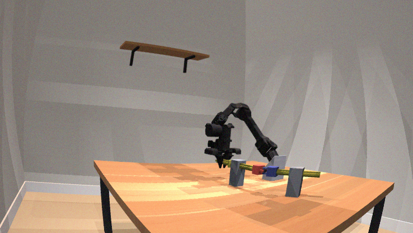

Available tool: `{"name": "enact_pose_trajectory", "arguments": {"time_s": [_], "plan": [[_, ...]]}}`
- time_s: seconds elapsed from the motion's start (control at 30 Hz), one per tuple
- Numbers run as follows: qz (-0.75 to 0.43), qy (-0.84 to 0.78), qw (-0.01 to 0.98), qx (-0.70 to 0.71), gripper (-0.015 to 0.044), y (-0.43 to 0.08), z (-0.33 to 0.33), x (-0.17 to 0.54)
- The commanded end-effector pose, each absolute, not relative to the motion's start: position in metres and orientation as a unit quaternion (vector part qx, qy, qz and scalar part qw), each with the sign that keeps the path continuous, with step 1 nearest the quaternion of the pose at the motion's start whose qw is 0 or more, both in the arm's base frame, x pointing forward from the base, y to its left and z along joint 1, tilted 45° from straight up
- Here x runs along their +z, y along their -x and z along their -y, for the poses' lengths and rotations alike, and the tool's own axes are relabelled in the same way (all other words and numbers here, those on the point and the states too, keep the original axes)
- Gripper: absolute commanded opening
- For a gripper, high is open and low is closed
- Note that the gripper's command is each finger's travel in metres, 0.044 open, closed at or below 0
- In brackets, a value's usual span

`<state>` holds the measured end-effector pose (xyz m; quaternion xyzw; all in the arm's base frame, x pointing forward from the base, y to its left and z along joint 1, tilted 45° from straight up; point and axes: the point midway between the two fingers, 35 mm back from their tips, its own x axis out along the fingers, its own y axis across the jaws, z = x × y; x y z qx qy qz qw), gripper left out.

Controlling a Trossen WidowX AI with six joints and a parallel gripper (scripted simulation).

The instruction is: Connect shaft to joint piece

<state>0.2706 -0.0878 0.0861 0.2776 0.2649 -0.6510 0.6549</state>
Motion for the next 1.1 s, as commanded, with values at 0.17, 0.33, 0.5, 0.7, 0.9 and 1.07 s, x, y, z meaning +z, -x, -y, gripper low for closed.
{"name": "enact_pose_trajectory", "arguments": {"time_s": [0.17,0.33,0.5,0.7,0.9,1.07], "plan": [[-0.265,-0.278,0.655,-0.651,0.0000,-0.271,0.077,0.074],[-0.265,-0.278,0.655,-0.651,0.0000,-0.271,0.072,0.069],[-0.266,-0.277,0.655,-0.651,0.0000,-0.271,0.073,0.071],[-0.266,-0.277,0.655,-0.651,0.0000,-0.271,0.073,0.071],[-0.266,-0.277,0.655,-0.651,0.0067,-0.271,0.073,0.071],[-0.266,-0.277,0.655,-0.651,0.0093,-0.271,0.073,0.071]]}}
